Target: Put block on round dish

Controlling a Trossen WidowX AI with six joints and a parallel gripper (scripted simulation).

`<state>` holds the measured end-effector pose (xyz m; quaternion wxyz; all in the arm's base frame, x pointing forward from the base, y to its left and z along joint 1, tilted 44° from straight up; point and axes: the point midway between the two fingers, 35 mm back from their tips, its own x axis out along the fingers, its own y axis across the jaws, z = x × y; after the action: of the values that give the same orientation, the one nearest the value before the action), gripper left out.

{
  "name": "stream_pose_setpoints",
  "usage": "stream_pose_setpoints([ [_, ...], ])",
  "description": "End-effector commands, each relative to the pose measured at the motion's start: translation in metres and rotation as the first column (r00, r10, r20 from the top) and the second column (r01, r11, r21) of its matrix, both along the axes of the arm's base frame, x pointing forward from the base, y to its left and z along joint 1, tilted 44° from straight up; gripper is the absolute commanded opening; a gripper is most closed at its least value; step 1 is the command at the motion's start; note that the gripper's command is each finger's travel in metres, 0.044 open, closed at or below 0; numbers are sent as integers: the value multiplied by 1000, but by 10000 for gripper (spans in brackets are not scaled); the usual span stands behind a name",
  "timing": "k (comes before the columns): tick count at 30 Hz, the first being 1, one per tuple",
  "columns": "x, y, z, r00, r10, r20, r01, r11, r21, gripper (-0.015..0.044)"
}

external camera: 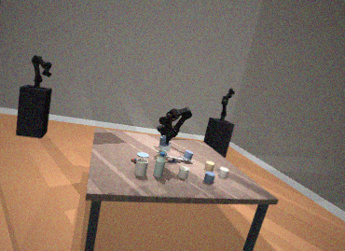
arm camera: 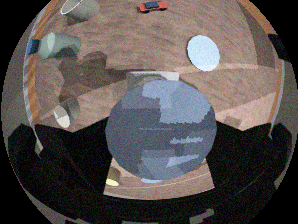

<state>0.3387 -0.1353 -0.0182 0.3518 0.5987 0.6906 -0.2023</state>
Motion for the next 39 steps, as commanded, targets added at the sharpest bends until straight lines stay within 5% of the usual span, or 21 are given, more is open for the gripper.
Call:
stream_pose_setpoints([
  [1,0,0,0,1000,-2,1,2,1000,-1,0],
  [39,-173,-75,-152,1000,-6,-2,6,1000,-31,0],
])
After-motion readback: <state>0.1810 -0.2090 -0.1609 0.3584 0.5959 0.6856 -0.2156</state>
